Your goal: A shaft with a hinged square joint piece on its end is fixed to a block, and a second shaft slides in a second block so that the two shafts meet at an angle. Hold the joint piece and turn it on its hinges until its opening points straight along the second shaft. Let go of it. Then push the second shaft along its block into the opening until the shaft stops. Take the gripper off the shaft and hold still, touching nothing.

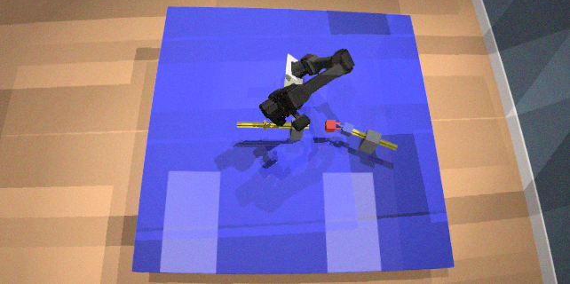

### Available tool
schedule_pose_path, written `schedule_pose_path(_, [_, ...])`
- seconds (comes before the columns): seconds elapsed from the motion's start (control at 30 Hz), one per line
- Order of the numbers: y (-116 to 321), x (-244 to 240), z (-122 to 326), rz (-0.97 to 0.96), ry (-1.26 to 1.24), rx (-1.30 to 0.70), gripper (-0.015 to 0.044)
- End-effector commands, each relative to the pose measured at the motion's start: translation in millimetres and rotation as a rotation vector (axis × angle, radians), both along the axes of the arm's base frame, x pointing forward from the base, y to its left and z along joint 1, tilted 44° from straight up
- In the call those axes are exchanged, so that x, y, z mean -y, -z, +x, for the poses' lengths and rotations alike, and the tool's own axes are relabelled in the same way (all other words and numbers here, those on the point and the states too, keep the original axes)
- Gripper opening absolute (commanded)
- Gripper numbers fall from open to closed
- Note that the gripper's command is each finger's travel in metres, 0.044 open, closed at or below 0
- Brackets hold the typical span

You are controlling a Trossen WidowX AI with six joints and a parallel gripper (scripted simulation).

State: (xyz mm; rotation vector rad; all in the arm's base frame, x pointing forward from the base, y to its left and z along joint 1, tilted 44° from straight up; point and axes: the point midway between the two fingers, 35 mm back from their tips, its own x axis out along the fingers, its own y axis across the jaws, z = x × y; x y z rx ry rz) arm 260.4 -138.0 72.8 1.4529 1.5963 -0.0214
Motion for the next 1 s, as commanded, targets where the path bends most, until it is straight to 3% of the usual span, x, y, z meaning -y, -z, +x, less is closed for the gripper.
schedule_pose_path(0.0, [-6,-14,0,0.041,0.066,-0.084,0.0440])
schedule_pose_path(0.57, [-33,-77,-5,0.213,0.364,-0.522,0.0440])
schedule_pose_path(0.97, [-26,-69,-3,0.189,0.323,-0.456,0.0440])
